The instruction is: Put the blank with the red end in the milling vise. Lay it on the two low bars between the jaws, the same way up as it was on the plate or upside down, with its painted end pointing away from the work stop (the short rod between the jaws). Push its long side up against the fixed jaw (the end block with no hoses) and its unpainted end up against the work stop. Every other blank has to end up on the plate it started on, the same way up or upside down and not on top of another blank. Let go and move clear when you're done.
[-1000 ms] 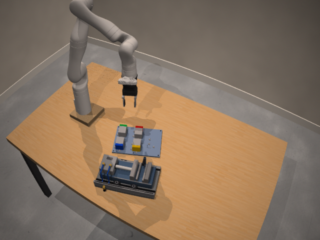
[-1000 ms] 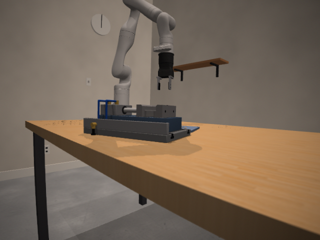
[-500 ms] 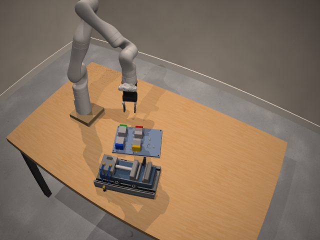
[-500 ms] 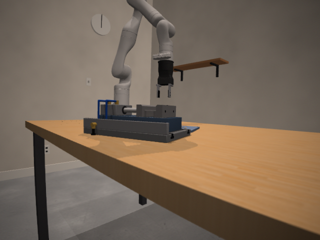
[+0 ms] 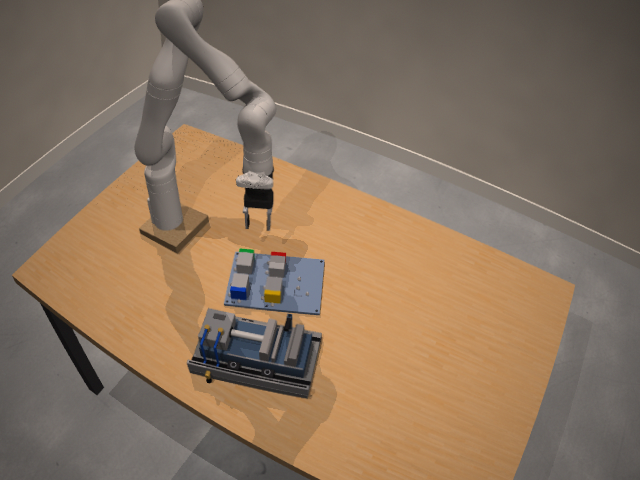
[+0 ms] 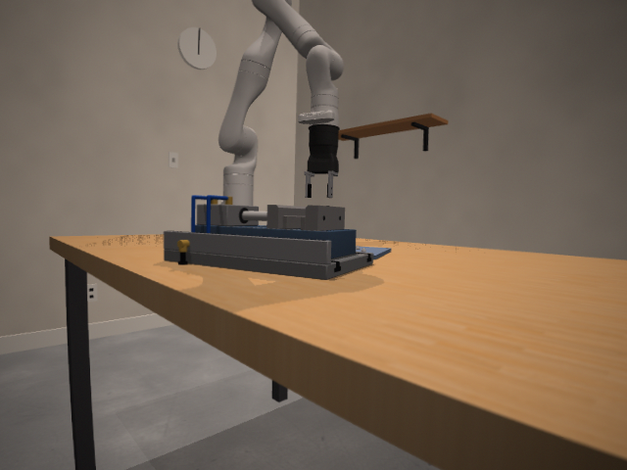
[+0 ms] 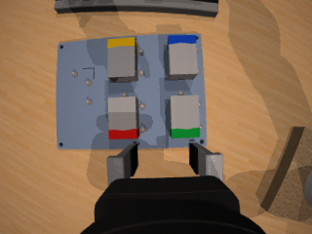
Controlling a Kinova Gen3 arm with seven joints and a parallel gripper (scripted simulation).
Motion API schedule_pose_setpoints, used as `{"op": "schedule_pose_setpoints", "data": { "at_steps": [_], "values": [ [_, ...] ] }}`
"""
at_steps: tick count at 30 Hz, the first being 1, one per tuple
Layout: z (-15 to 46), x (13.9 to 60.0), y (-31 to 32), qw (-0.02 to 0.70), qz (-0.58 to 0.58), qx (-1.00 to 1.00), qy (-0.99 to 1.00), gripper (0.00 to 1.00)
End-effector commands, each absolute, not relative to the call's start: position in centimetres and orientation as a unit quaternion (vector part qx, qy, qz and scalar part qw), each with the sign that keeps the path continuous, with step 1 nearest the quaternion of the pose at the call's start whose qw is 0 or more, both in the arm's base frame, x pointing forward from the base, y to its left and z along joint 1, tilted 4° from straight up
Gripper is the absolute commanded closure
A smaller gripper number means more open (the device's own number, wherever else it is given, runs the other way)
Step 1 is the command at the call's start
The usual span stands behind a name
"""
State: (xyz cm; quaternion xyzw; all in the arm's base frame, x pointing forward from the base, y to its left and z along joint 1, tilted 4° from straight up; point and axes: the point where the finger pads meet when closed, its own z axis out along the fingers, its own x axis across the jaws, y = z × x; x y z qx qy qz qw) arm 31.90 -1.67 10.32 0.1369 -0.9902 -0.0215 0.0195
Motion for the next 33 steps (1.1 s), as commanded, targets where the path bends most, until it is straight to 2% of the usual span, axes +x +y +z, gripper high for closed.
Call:
{"op": "schedule_pose_setpoints", "data": {
  "at_steps": [1,33],
  "values": [
    [10.5,31.99,-1.67,0.018,-0.021,0.137,-0.99,0.0],
    [11.49,31.94,-1.66,0.021,-0.022,0.137,-0.99,0.0]
  ]
}}
